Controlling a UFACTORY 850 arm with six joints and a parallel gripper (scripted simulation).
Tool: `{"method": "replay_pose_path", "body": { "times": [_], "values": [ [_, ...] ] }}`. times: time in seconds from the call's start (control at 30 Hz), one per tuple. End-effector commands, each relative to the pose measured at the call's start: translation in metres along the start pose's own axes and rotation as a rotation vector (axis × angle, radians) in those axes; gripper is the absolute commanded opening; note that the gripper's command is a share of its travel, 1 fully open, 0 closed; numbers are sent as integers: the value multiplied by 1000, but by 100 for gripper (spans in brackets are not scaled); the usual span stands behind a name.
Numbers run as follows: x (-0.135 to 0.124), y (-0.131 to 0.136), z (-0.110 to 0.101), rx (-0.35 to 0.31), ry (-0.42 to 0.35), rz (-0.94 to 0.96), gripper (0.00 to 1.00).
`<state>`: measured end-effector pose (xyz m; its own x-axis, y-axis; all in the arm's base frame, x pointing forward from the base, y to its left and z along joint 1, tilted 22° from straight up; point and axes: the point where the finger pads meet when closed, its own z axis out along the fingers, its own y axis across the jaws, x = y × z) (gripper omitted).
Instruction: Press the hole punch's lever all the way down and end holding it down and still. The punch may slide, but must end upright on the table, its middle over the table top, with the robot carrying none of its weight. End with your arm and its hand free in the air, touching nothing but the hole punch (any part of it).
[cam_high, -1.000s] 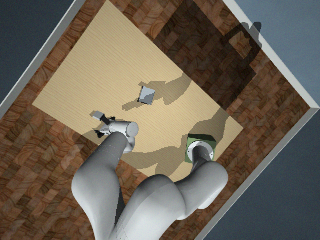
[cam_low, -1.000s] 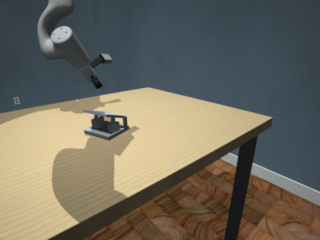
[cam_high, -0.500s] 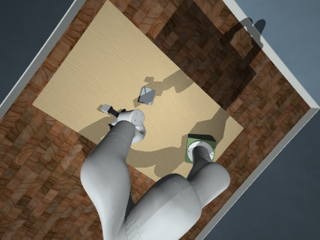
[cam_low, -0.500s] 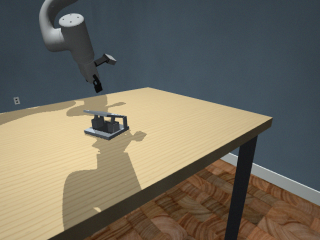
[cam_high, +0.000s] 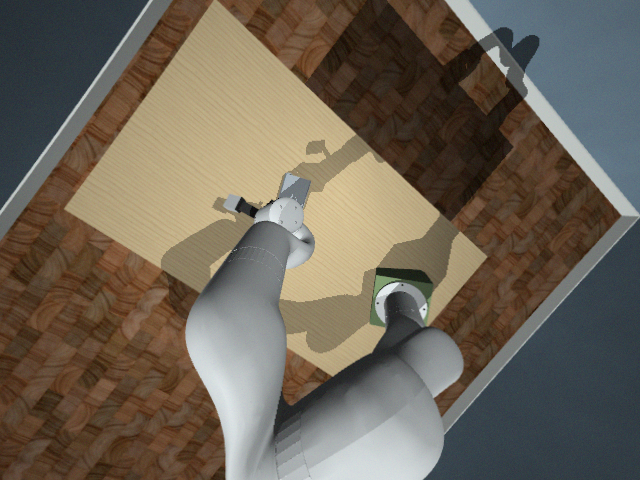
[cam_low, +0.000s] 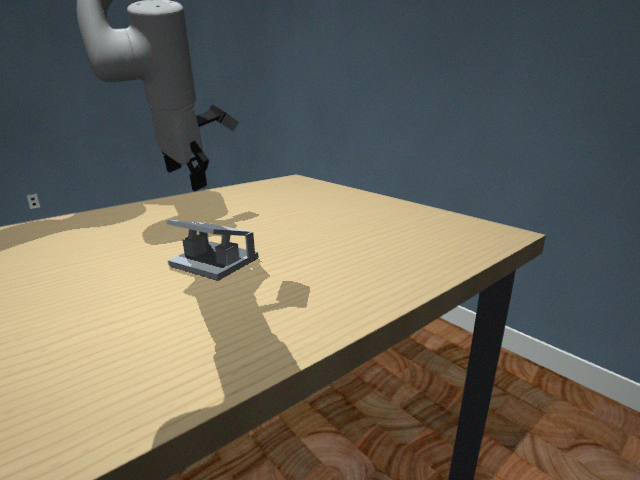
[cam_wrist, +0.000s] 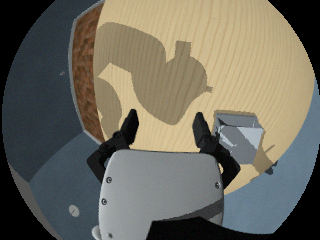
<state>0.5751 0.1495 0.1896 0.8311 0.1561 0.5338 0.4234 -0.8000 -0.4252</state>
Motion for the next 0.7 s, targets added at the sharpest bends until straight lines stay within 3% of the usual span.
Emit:
{"method": "replay_pose_path", "body": {
  "times": [0.0,0.07,0.17,0.3,0.43,0.53,0.67],
  "values": [
    [-18,31,-22,-54,-79,-41,100],
    [-18,32,-22,-56,-81,-42,100],
    [-33,60,-41,-111,-129,-78,100],
    [-39,72,-50,-136,-149,-94,100],
    [-55,104,-74,-202,-199,-137,100],
    [-55,104,-74,-202,-199,-137,100],
    [-67,132,-96,-262,-239,-176,100]
  ]
}}
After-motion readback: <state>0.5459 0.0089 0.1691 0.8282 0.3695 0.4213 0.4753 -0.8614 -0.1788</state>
